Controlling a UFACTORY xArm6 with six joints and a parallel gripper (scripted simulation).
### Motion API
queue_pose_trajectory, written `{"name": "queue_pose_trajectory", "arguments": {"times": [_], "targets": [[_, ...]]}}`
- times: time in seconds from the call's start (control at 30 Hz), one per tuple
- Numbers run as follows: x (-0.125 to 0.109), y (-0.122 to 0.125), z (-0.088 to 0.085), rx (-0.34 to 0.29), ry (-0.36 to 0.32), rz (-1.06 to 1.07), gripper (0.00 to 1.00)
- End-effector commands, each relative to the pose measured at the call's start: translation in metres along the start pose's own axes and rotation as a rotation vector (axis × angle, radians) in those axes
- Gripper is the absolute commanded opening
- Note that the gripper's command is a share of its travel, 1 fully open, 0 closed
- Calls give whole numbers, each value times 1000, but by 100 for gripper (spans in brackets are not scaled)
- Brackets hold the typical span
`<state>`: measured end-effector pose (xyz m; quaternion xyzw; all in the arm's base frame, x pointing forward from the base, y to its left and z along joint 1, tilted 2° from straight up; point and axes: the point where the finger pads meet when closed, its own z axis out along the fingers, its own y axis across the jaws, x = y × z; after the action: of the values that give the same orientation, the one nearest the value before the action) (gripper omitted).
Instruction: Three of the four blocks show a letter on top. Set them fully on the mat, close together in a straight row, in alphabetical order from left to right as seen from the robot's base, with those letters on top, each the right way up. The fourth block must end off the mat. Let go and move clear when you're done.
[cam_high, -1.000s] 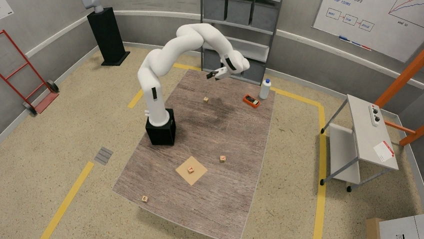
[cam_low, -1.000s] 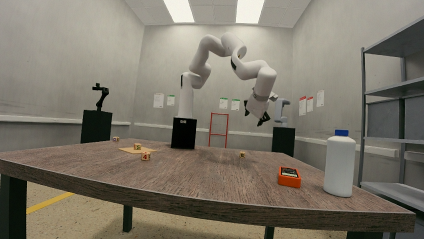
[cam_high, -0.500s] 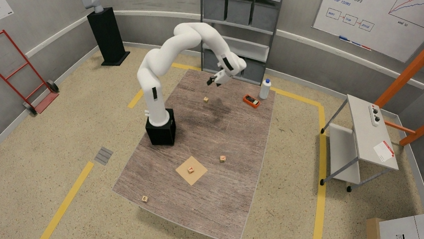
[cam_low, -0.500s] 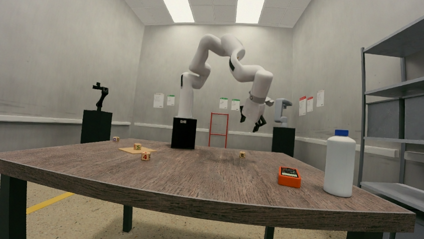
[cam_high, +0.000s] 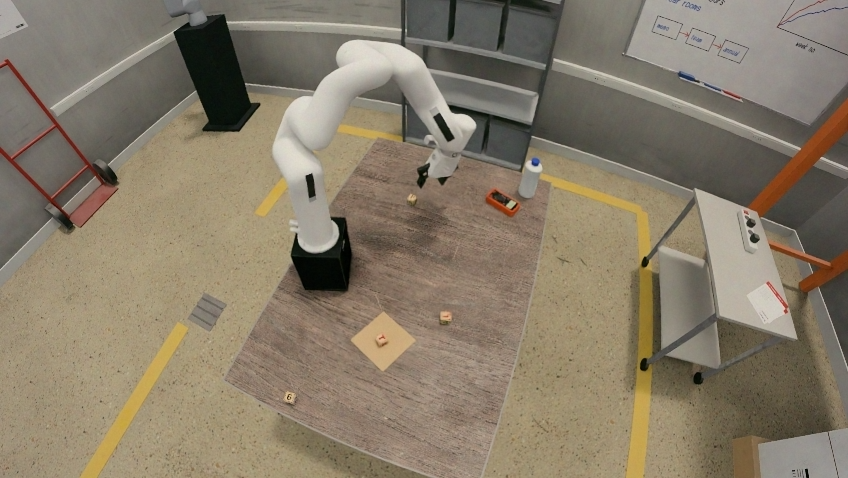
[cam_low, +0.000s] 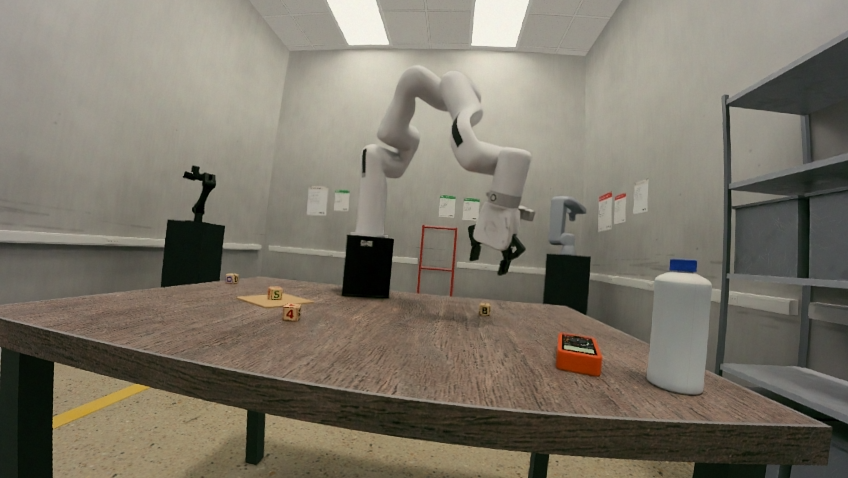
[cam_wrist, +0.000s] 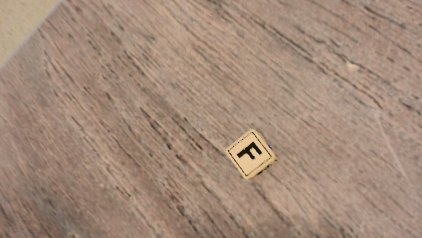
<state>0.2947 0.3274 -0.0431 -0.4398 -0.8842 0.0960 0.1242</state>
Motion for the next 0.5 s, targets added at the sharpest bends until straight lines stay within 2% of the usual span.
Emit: {"name": "queue_pose_trajectory", "arguments": {"times": [0.0,0.1,0.17,0.23,0.47], "targets": [[-7,4,3,-90,-71,-28,100],[-9,5,4,-145,-107,-58,100],[-9,5,4,-145,-107,-58,100],[-8,6,4,-209,-140,-98,100],[-1,5,3,-300,-171,-163,100]]}}
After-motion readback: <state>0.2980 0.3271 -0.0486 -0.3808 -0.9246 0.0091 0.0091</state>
